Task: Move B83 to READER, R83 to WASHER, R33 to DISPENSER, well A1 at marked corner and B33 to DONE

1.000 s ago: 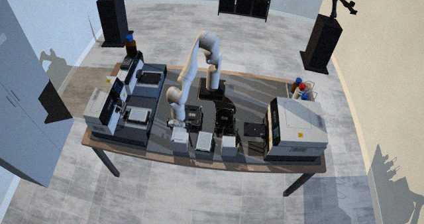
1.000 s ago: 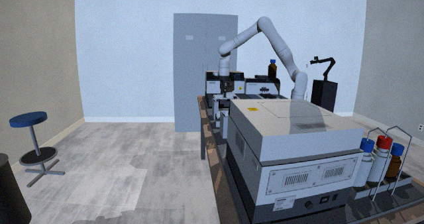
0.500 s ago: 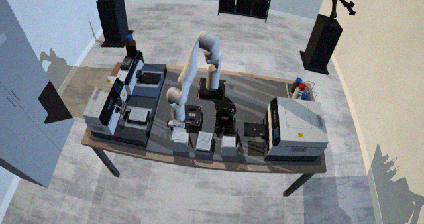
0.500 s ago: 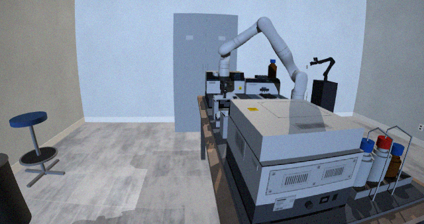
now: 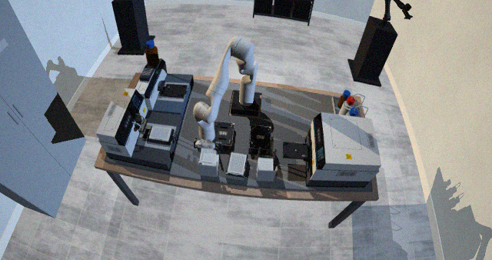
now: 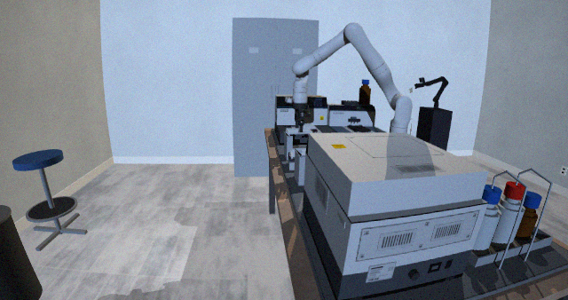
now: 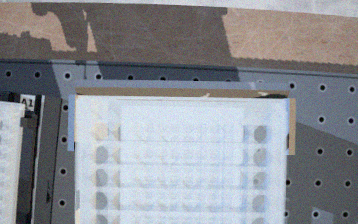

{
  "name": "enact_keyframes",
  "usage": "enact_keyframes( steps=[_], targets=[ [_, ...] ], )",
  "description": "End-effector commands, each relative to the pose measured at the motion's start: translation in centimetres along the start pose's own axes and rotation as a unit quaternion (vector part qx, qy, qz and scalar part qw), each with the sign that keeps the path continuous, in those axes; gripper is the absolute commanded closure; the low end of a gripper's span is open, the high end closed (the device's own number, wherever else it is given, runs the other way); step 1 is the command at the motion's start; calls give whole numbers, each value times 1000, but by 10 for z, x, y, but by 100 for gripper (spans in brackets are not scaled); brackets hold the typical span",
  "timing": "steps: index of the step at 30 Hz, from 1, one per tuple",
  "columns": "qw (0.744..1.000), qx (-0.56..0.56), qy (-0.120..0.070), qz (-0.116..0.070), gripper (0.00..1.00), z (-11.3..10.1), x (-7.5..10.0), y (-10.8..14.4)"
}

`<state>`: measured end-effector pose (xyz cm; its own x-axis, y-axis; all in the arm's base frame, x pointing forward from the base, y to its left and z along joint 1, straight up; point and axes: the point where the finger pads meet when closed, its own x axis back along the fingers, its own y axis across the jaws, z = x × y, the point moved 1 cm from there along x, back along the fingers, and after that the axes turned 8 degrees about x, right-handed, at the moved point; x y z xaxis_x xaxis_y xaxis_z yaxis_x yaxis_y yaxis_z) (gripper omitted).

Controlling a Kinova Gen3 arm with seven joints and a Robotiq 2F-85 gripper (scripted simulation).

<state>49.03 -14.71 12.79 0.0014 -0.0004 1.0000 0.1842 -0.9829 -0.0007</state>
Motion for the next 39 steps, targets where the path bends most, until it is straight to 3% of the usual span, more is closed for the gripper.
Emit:
enact_keyframes(
  steps=[1, 39],
  targets=[
    [1000, 0, 1, 0, 6, 0, -1, 0],
    [1000, 0, 1, 0, 6, 0, -24, 0]
  ],
)
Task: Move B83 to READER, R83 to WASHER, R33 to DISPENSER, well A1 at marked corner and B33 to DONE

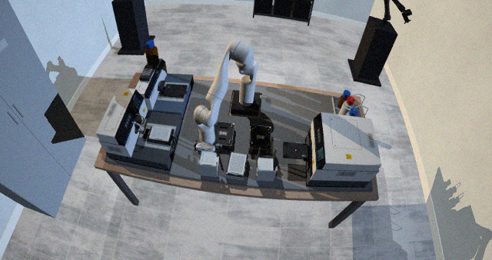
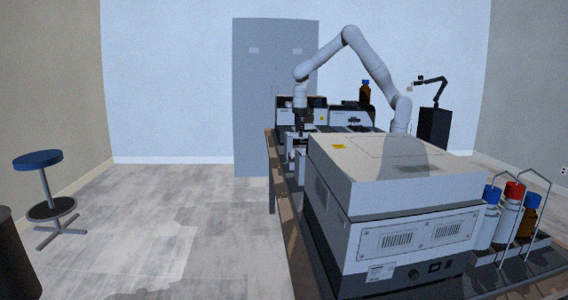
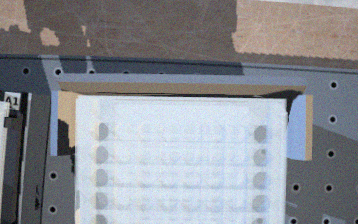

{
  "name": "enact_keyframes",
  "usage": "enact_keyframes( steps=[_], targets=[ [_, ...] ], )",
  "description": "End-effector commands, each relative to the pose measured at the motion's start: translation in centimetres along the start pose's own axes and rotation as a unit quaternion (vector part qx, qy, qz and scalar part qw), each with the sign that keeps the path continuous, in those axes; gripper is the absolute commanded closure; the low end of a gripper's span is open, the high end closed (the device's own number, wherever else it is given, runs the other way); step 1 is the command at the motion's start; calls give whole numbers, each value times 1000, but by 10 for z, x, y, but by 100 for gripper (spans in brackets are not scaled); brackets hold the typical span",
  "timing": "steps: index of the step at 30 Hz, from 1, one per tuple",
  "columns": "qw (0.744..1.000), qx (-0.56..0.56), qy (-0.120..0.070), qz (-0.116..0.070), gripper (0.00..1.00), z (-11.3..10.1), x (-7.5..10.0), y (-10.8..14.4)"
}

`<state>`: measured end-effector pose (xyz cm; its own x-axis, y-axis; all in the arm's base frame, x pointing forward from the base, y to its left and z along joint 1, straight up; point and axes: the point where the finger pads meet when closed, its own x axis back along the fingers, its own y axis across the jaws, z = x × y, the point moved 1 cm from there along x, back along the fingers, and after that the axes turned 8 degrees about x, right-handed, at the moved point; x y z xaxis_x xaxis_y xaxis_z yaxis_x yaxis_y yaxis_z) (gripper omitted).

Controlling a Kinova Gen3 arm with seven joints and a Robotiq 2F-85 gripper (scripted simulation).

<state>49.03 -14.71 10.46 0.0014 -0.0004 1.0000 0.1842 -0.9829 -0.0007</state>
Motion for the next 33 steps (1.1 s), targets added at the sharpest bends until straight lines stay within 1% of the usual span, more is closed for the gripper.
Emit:
enact_keyframes(
  steps=[1, 33],
  targets=[
    [1000, 0, 1, 0, 6, 0, -1, 0],
    [1000, 0, 1, 0, 6, 0, -20, 0]
  ],
)
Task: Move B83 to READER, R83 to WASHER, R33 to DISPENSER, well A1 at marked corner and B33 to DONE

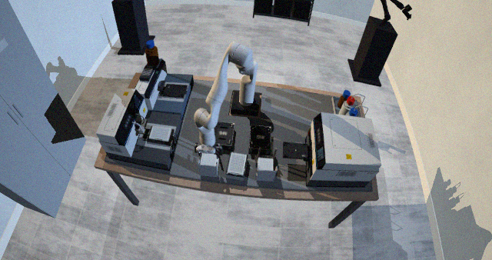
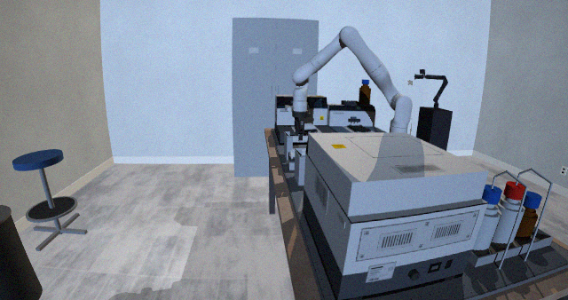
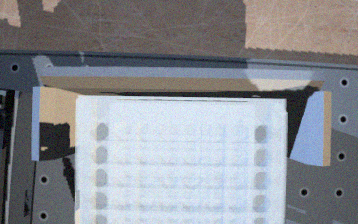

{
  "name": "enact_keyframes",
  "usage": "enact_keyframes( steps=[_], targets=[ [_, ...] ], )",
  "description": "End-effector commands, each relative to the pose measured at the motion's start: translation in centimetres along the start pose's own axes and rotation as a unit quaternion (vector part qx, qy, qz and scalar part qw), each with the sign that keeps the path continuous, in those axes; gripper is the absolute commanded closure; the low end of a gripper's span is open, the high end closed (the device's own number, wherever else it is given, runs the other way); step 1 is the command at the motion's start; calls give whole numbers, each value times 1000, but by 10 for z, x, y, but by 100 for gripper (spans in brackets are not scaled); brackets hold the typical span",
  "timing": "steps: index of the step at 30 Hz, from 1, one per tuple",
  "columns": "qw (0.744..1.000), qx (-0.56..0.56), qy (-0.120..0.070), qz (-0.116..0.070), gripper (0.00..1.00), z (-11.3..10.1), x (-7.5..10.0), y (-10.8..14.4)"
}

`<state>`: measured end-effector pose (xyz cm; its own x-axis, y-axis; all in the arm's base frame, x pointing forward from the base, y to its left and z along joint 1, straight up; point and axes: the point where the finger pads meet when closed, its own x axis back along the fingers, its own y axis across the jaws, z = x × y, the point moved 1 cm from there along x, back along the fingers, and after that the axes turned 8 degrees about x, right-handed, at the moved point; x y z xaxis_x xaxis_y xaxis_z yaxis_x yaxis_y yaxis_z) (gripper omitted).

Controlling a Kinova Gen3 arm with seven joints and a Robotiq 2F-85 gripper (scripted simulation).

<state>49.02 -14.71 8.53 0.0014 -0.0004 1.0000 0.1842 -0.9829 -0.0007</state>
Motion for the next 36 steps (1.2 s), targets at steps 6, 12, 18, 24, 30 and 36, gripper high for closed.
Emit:
enact_keyframes(
  steps=[6, 12, 18, 24, 30, 36],
  targets=[
    [1000, 0, 1, 0, 6, 0, -4, 0],
    [1000, 0, 1, 0, 6, 0, -7, 0],
    [1000, 0, 1, 0, 6, 1, -11, 0],
    [1000, 0, 1, 0, 6, 1, -14, 0],
    [1000, 0, 1, 0, 6, 1, -18, 0],
    [1000, 0, 1, 0, 6, 1, -22, 0]
  ],
)
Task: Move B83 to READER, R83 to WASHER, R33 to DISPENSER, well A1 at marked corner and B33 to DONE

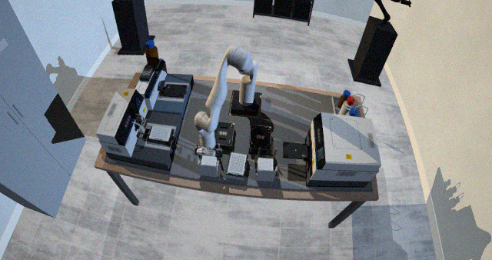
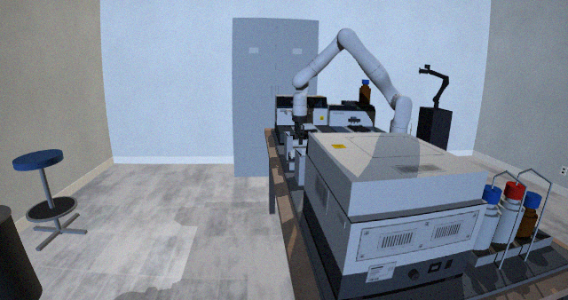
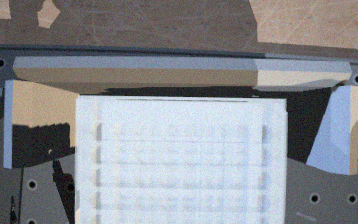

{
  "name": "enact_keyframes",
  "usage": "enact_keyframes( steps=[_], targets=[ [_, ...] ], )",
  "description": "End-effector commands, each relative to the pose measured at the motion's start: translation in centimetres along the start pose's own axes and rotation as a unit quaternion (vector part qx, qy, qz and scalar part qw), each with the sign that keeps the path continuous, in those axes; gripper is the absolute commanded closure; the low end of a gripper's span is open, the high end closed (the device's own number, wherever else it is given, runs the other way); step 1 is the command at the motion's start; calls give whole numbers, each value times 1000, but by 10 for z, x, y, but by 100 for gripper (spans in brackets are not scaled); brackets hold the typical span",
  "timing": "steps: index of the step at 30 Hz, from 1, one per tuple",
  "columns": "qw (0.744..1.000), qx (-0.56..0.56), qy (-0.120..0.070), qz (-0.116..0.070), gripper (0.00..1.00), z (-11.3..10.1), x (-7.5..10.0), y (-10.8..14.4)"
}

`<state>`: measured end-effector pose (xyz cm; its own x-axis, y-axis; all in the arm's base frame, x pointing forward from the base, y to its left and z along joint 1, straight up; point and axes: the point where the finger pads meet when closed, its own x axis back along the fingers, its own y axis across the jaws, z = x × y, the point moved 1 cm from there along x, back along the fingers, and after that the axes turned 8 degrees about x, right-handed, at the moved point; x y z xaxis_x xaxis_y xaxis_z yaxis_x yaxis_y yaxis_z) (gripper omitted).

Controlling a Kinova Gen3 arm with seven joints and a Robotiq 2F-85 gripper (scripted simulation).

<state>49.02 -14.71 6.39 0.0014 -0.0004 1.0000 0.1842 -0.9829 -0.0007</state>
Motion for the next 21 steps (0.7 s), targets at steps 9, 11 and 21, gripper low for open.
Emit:
enact_keyframes(
  steps=[9, 11, 21],
  targets=[
    [1000, 0, 1, 0, 6, 1, -5, 0],
    [1000, 0, 1, 0, 6, 1, -6, 0],
    [1000, 0, 1, 0, 6, 1, -13, 0]
  ],
)
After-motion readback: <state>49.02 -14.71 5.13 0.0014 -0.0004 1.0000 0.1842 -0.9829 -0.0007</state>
